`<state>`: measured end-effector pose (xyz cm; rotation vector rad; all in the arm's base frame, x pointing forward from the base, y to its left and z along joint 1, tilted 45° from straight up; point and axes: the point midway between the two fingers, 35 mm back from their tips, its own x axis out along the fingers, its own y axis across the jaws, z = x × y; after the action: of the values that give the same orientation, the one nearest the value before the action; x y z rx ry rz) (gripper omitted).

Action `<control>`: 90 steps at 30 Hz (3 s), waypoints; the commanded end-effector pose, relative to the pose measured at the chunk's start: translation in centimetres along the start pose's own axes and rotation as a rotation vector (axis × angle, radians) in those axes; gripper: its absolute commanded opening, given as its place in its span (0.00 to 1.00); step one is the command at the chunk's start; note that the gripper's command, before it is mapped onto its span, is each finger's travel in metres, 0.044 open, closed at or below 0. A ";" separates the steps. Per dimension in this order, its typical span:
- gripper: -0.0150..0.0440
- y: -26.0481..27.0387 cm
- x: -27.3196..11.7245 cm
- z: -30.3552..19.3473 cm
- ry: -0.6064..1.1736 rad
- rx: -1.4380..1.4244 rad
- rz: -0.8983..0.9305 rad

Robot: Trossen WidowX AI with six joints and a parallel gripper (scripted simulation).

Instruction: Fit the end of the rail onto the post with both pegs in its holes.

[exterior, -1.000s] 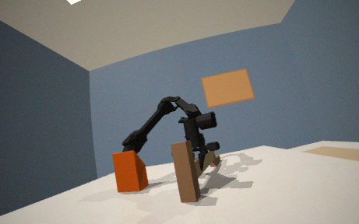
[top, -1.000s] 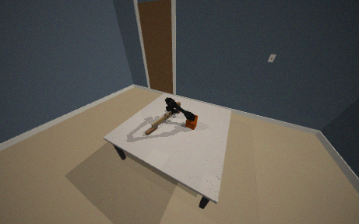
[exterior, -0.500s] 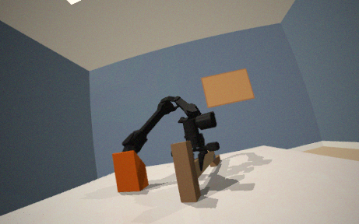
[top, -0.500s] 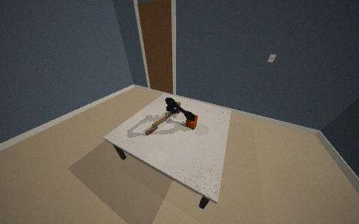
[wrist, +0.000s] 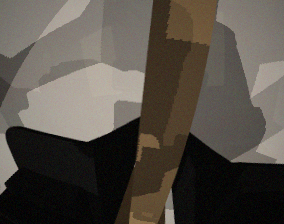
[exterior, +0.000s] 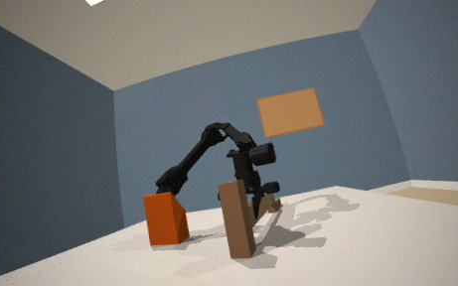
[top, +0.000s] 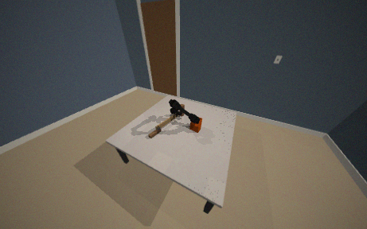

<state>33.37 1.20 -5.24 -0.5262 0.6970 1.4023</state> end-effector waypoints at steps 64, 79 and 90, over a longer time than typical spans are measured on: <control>0.25 0.0 -0.1 -0.3 0.002 0.000 -0.006; 0.25 -0.1 -0.1 -0.2 0.002 0.000 -0.006; 0.25 -0.1 -0.2 -0.6 0.003 0.000 -0.006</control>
<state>33.40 0.97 -5.42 -0.5286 0.6957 1.3997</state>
